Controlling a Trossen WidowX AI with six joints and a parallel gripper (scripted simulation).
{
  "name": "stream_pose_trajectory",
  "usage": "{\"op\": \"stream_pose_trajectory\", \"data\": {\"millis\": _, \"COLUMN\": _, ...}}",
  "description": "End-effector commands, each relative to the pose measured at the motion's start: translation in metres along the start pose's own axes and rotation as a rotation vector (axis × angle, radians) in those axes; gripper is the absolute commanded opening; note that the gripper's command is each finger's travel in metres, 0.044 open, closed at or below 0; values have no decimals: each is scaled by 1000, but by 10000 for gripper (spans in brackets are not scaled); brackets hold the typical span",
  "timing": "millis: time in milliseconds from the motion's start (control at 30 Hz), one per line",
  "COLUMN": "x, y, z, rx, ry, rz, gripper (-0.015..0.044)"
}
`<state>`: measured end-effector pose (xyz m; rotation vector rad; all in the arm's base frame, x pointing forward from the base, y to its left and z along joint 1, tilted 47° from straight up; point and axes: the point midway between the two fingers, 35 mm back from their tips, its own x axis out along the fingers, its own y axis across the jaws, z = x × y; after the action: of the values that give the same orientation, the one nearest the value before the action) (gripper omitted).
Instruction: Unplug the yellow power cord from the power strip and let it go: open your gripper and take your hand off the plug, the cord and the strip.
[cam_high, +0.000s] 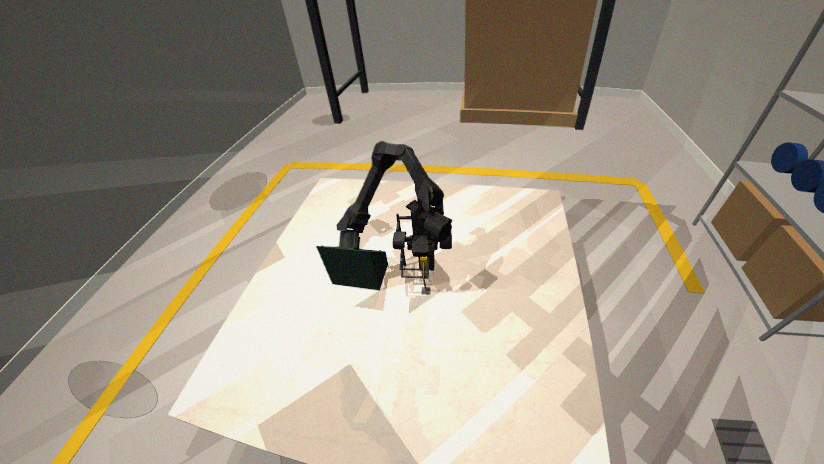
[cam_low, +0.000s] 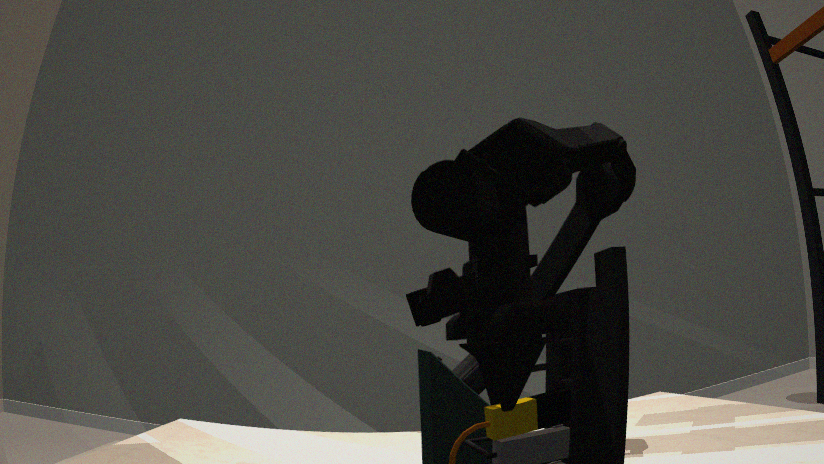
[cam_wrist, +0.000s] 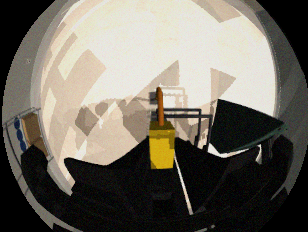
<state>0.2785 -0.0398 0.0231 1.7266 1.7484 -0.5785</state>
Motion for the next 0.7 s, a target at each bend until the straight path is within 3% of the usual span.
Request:
{"op": "stream_pose_trajectory", "data": {"millis": 0, "x": -1, "y": 0, "z": 7, "rx": 0, "ry": -4, "rz": 1, "gripper": 0}}
{"op": "stream_pose_trajectory", "data": {"millis": 667, "x": -4, "y": 2, "z": 38, "rx": 1, "ry": -6, "rz": 3, "gripper": 0}}
